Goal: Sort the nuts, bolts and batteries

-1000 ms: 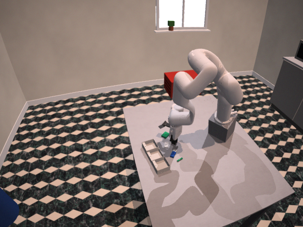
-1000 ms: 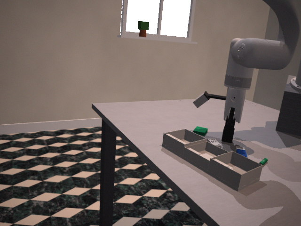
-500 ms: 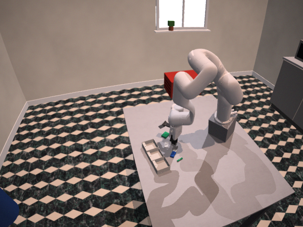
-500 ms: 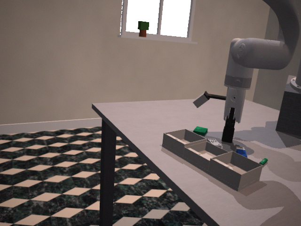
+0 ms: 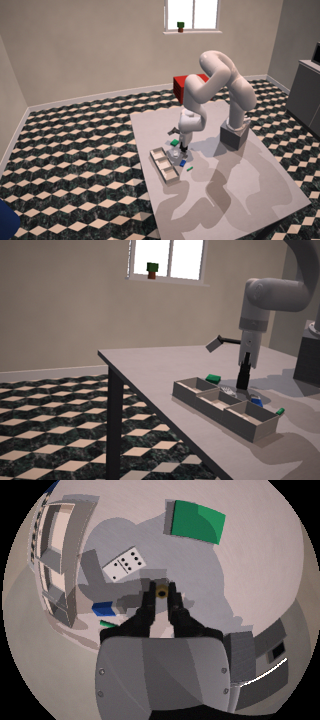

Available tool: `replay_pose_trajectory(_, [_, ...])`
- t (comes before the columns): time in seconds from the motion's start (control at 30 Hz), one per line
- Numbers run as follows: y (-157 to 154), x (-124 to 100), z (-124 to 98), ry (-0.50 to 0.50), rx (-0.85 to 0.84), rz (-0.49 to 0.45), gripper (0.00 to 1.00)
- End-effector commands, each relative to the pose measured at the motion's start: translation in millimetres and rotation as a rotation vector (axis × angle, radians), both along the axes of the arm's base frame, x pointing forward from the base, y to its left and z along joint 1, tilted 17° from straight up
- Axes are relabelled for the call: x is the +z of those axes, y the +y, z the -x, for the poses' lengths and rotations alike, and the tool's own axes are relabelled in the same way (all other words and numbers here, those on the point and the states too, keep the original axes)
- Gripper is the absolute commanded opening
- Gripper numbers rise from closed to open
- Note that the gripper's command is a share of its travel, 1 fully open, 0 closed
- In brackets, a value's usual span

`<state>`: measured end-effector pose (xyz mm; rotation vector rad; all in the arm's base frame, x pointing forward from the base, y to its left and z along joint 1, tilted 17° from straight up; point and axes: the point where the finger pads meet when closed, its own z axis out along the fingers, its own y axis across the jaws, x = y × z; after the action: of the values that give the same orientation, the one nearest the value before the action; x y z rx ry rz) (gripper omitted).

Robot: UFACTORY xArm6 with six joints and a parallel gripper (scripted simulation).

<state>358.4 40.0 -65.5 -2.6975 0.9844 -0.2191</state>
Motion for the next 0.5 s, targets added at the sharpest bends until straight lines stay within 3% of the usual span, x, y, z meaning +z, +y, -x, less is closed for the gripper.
replay_pose_trajectory(0.0, [-3,14,2,-0.001,0.0,0.0,0.0])
replay_pose_trajectory(0.47, [-10,53,11,-0.001,0.0,0.0,0.0])
